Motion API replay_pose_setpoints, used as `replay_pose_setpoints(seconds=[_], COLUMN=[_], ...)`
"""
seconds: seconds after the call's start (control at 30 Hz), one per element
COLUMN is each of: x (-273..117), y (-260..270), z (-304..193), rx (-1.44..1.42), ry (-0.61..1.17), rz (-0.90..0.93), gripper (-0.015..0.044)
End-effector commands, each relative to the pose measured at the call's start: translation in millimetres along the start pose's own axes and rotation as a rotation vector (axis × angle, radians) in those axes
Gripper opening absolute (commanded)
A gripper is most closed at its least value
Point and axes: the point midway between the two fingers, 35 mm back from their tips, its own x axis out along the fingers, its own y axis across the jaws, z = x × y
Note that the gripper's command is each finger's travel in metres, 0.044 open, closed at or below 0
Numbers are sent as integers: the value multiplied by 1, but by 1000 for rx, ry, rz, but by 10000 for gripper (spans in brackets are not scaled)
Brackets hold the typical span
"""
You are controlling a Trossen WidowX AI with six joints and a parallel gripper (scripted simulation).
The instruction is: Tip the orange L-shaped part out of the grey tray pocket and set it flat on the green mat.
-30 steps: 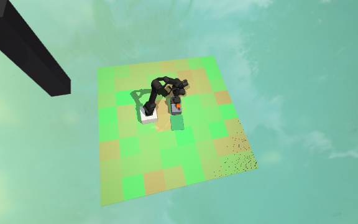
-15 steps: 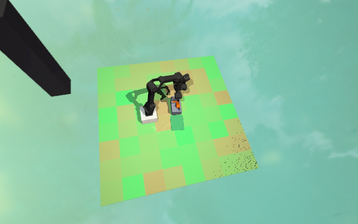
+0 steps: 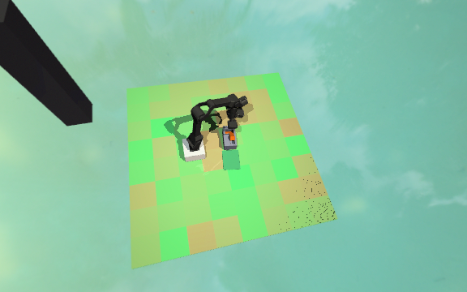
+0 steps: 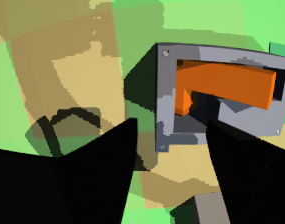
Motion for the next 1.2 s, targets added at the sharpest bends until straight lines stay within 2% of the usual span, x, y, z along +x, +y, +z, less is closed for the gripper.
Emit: replay_pose_setpoints(seconds=[0.0,0.17,0.3,0.83,0.93,1.17], x=[0,0,0,-3,-3,-3], y=[0,0,-7,-74,-80,-80], z=[0,0,2,9,9,9], rx=[0,0,-131,-1430,-1560,-1574], ry=[-1,-1,0,19,21,21], rz=[0,0,-1,-3,-1,-1], gripper=[180,180,280,280,280,280])
